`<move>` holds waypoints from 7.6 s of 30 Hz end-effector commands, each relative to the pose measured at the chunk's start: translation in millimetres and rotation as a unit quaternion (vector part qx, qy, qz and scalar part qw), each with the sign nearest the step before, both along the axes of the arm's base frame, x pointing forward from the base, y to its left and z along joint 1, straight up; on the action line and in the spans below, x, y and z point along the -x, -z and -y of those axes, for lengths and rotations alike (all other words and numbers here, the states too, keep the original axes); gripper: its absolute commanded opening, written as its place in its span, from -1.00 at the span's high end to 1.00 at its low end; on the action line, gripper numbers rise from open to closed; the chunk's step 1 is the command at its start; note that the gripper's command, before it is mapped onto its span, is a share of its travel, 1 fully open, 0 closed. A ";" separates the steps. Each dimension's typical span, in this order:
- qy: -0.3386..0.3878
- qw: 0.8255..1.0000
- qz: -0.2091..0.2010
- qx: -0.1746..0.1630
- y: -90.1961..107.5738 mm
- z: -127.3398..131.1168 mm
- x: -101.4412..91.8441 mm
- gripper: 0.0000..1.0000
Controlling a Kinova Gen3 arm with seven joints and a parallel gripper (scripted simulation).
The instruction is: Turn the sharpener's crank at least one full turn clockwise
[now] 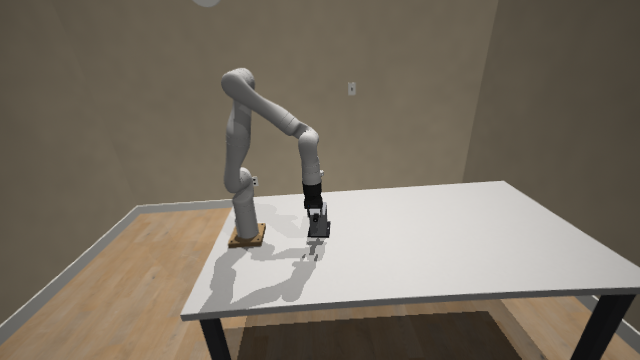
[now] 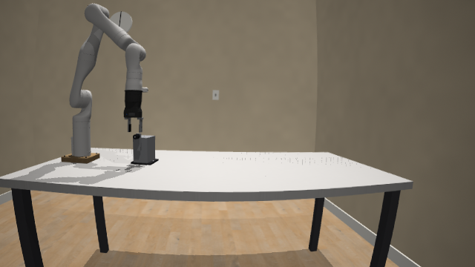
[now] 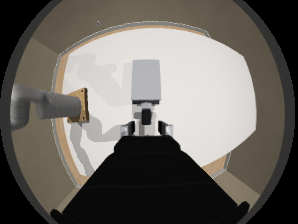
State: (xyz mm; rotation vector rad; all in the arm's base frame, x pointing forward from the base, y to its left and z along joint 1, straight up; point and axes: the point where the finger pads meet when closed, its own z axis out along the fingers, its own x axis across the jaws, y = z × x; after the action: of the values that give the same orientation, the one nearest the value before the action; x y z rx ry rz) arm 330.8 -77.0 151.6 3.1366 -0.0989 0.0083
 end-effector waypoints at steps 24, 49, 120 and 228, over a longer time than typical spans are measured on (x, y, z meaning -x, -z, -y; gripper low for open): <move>0.000 1.000 0.000 0.000 0.4 -0.1 -0.1 -0.93; 0.000 1.000 0.000 0.000 0.7 -0.1 -0.1 -0.93; 0.000 1.000 0.000 0.000 36.6 0.0 -0.3 -0.93; 0.000 1.000 0.000 0.000 36.8 0.3 -5.5 1.00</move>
State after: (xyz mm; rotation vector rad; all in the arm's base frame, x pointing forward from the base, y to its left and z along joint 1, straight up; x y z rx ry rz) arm 333.8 -77.1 114.6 3.1371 -0.0989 0.0043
